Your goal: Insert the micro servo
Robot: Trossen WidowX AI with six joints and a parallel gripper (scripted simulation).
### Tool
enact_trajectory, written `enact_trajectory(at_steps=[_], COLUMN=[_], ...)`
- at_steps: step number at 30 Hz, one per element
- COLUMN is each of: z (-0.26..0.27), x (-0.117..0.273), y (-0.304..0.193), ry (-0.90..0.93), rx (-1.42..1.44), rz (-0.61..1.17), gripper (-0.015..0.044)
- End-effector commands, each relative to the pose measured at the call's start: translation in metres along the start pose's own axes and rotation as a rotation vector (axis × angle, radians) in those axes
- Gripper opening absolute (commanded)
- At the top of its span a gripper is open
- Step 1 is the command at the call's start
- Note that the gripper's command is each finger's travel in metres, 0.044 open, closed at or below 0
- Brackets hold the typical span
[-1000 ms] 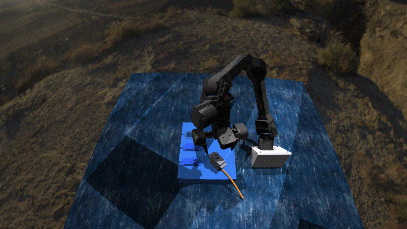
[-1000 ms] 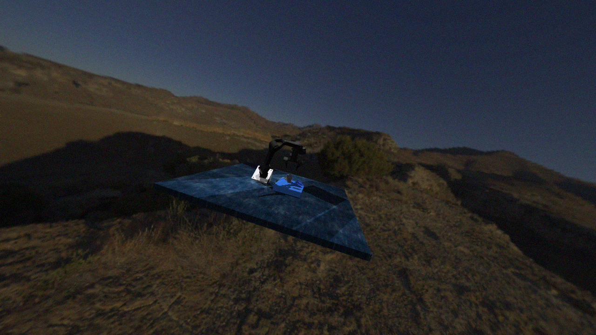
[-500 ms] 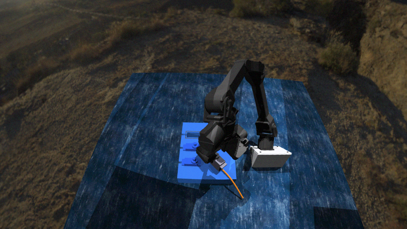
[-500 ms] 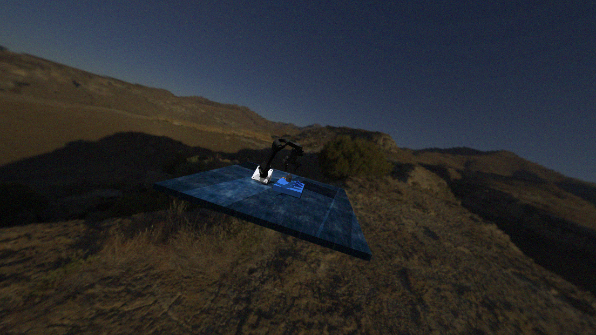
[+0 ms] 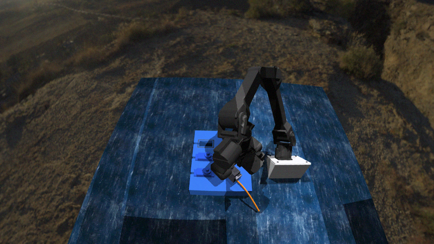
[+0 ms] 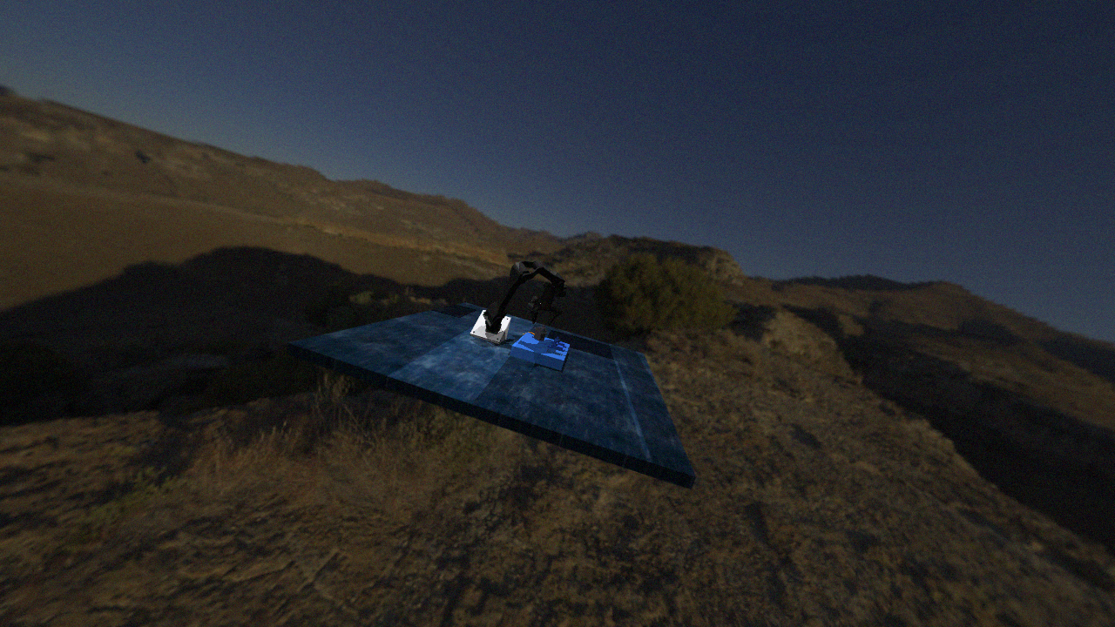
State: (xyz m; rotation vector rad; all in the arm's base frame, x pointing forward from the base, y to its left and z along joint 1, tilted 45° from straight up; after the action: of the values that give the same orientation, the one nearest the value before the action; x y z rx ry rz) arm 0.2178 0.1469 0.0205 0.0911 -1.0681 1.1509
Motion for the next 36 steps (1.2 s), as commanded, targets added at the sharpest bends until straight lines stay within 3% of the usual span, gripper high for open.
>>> enact_trajectory(at_steps=[1, 17, 29, 36], z=[0.001, 0.001, 0.001, 0.001], x=[-0.007, -0.026, -0.026, -0.026], y=[0.000, 0.000, 0.000, 0.000], ry=[0.002, 0.002, 0.002, 0.002], rx=[0.006, 0.006, 0.006, 0.006], rz=[0.005, 0.006, 0.006, 0.006], gripper=[0.0440, 0.0440, 0.0125, 0.0059])
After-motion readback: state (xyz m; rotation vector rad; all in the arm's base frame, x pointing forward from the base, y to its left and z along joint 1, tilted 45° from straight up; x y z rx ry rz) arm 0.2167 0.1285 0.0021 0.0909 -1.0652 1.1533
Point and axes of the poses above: the point midway between the two fingers, 35 mm back from their tips, its own x axis back along the fingers, its own z axis across the jaws, y = z × x, the point moved 2 cm from there along x, back along the fingers, and after that the axes turned 8 degrees about x, right-handed, at the moved point
